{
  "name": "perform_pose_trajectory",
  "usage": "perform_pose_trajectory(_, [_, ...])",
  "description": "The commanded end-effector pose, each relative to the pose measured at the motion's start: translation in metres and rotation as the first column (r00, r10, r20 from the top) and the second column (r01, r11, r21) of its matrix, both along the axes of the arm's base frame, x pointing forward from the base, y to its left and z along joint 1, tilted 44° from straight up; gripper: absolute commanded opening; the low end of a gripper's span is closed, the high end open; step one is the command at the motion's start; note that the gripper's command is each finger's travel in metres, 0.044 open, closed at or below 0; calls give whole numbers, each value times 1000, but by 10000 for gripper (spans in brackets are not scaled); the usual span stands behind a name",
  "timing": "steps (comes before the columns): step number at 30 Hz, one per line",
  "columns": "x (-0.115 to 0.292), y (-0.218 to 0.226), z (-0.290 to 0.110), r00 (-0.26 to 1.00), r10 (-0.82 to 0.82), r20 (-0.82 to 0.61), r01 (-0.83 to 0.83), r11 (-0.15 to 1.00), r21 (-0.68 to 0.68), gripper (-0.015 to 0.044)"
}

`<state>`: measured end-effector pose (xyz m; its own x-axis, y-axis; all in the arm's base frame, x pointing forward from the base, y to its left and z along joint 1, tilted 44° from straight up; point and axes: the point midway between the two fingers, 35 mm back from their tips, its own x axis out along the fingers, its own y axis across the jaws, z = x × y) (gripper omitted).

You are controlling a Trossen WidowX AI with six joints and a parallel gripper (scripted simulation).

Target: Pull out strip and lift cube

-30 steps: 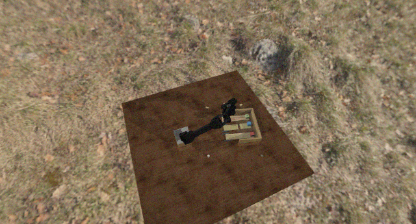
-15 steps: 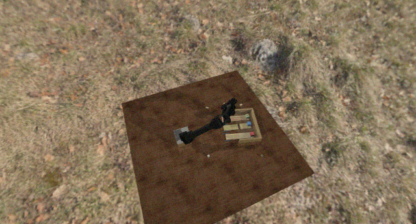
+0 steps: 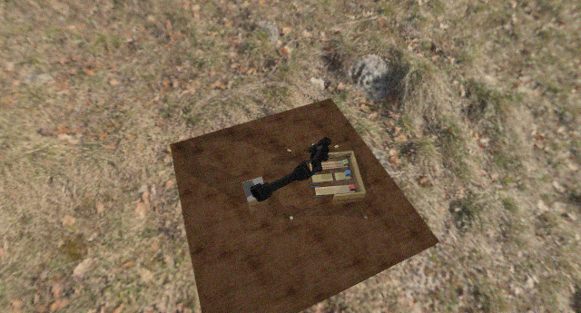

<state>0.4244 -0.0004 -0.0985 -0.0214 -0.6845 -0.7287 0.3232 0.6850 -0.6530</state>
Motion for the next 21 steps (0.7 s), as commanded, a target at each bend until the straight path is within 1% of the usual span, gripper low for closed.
perform_pose_trajectory(1, [0, -1, -1, 1000, 3, -4, -3, 1000, -3, 0])
perform_pose_trajectory(21, [0, -3, -2, 1000, 3, -4, -3, 1000, -3, 0])
